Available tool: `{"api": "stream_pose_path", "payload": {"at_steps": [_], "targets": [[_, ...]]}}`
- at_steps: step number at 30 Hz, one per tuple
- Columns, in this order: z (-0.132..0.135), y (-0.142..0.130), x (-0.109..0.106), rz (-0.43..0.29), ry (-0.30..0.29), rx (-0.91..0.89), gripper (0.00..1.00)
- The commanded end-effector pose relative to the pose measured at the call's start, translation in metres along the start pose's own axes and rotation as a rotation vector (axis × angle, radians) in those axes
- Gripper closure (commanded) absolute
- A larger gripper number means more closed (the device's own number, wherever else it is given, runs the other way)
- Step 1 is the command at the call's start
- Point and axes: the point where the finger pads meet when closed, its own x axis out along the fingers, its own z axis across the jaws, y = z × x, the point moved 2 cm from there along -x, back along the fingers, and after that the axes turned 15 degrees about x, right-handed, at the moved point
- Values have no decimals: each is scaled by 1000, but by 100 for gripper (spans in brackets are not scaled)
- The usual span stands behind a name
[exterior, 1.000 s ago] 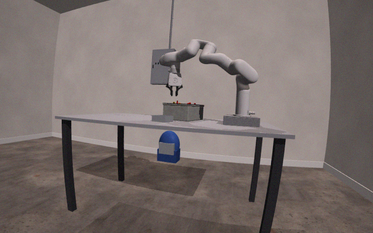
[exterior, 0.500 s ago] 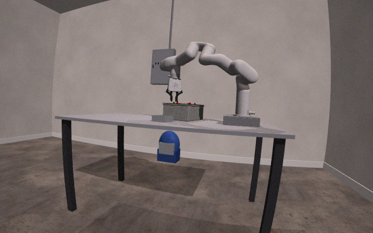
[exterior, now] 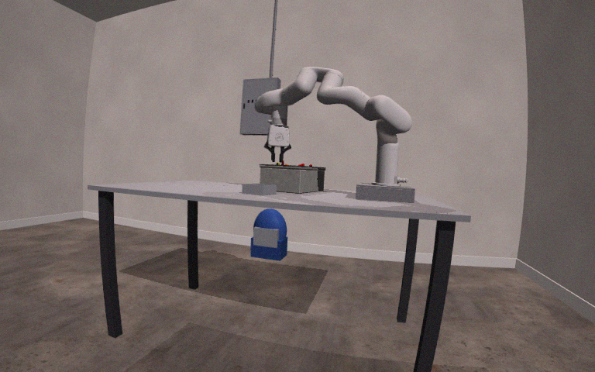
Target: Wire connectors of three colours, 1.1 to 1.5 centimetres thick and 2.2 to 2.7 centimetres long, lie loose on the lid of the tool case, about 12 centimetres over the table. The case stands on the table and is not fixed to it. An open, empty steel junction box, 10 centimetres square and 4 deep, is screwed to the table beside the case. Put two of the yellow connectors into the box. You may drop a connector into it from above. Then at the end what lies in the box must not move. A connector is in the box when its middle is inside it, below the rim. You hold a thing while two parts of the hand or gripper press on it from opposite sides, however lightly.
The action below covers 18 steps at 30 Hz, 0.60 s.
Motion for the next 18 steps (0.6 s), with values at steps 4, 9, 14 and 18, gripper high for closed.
{"api": "stream_pose_path", "payload": {"at_steps": [4, 9, 14, 18], "targets": [[-1, 1, -2, 1, 3, 0, 71], [-1, 1, -1, 1, 3, 0, 71], [-1, 1, 12, 1, 3, 0, 71], [-1, 1, 15, 1, 3, 0, 71]]}}
